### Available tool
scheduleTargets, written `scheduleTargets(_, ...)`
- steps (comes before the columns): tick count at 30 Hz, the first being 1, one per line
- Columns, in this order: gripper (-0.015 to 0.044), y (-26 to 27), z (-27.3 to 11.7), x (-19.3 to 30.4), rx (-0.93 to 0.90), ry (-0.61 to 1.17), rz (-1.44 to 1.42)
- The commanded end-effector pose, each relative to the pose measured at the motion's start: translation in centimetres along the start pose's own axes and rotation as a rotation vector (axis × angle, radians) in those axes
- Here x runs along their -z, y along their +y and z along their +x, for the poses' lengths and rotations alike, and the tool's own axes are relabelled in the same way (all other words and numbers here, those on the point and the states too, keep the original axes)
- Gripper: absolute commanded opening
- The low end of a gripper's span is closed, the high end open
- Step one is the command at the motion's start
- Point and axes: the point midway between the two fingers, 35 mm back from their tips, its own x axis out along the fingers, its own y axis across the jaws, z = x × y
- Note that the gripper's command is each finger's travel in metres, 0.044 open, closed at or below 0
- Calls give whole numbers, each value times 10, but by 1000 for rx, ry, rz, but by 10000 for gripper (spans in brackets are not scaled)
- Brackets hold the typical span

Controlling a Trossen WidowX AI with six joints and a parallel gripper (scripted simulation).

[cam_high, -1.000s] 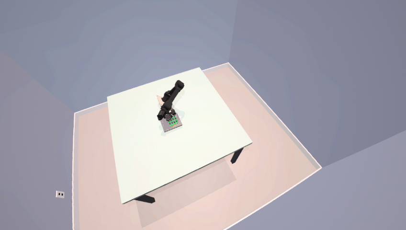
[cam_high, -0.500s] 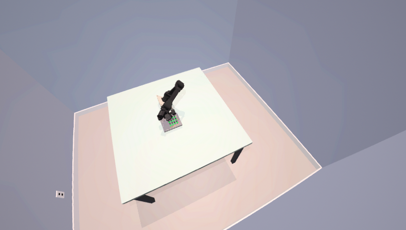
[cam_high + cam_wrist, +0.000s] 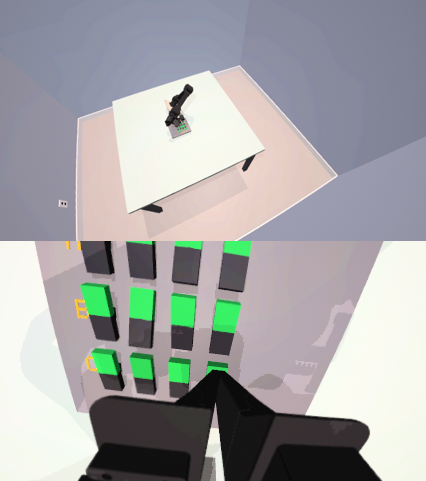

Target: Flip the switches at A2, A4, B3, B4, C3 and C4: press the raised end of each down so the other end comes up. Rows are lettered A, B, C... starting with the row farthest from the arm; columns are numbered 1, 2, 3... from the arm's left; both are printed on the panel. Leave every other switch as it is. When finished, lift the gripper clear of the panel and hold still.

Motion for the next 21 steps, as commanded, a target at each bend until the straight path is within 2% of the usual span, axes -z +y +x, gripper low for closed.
scheduleTargets(1,0,1,1,0,-5,-3,4)
scheduleTargets(21,0,0,0,0,0,-1,0)
